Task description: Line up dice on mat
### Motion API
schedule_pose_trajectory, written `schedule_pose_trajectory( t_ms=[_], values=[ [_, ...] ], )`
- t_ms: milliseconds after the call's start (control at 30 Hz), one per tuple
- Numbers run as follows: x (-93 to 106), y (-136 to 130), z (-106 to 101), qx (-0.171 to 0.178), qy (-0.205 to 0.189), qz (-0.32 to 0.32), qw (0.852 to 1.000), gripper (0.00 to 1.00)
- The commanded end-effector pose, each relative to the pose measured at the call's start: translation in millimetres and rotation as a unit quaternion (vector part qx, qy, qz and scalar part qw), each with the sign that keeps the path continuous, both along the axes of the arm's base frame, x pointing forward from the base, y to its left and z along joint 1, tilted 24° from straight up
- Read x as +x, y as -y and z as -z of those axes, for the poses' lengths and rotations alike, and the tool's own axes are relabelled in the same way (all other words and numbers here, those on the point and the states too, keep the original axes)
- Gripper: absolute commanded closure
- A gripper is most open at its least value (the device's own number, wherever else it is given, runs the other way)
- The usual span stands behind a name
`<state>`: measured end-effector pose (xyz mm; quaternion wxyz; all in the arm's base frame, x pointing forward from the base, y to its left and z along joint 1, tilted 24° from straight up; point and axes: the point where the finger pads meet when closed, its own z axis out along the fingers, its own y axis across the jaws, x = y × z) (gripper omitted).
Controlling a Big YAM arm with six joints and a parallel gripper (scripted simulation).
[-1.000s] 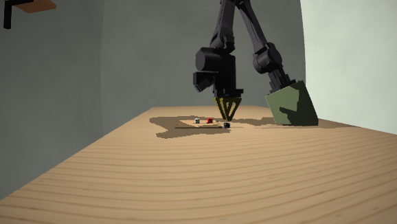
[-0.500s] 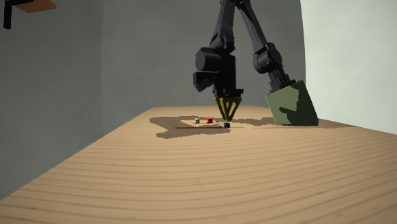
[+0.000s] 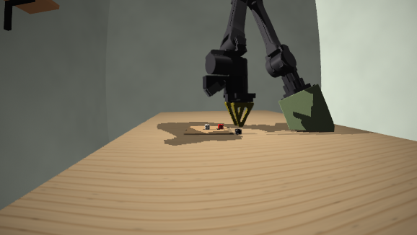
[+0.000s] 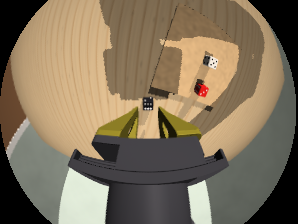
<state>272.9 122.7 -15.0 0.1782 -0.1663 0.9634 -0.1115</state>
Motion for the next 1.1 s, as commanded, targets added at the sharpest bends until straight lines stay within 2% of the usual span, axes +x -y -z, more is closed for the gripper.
schedule_pose_trajectory(
  t_ms=[0, 1067],
  values=[
    [17.6, -7.4, -7.9, 0.011, 0.016, 0.001, 1.000, 0.70],
    [17.2, -7.2, -7.2, 0.010, 0.015, 0.002, 1.000, 0.70]
  ],
)
